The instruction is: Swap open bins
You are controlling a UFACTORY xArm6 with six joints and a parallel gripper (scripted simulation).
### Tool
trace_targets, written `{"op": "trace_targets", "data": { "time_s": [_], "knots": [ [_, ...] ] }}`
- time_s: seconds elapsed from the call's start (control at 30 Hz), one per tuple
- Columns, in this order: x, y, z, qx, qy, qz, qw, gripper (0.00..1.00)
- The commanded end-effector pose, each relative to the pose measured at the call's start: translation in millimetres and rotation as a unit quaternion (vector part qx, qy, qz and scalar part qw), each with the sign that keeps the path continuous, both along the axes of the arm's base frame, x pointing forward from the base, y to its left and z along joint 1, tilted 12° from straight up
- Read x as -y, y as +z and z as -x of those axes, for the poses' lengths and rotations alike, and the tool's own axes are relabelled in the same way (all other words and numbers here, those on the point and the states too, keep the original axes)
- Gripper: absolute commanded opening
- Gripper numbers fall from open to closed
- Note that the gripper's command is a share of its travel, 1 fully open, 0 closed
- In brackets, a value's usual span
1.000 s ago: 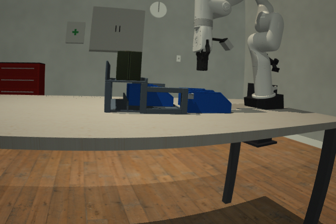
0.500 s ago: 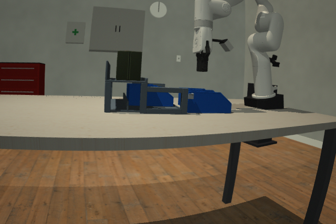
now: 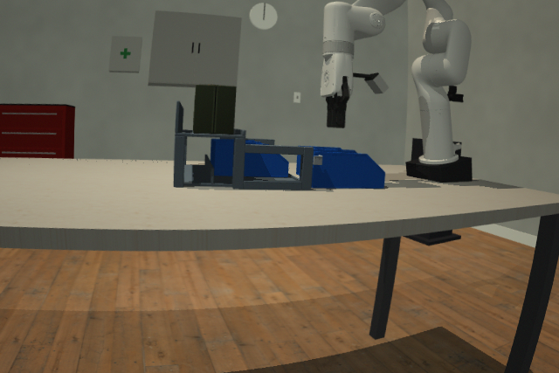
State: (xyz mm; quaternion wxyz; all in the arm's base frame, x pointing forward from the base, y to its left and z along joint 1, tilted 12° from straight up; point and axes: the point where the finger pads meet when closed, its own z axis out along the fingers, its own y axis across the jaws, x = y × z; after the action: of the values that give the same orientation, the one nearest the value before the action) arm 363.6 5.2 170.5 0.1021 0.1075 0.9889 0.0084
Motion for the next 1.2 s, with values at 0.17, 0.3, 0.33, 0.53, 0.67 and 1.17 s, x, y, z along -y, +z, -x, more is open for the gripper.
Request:
{"op": "trace_targets", "data": {
  "time_s": [0.17,0.3,0.33,0.53,0.67,1.17],
  "knots": [
    [-0.1,-14.8,-4.9,0.002,0.000,0.000,1.000,0.26],
    [-0.1,-22.6,-6.6,0.002,0.000,0.000,1.000,0.26],
    [-0.1,-24.4,-7.0,0.002,0.000,0.000,1.000,0.26],
    [-0.2,-32.2,-8.7,0.002,0.000,0.000,1.000,0.26],
    [-0.2,-35.7,-9.4,0.002,0.000,0.000,1.000,0.26],
    [-0.2,-41.3,-10.6,0.002,0.000,0.000,1.000,0.26]
  ]
}}
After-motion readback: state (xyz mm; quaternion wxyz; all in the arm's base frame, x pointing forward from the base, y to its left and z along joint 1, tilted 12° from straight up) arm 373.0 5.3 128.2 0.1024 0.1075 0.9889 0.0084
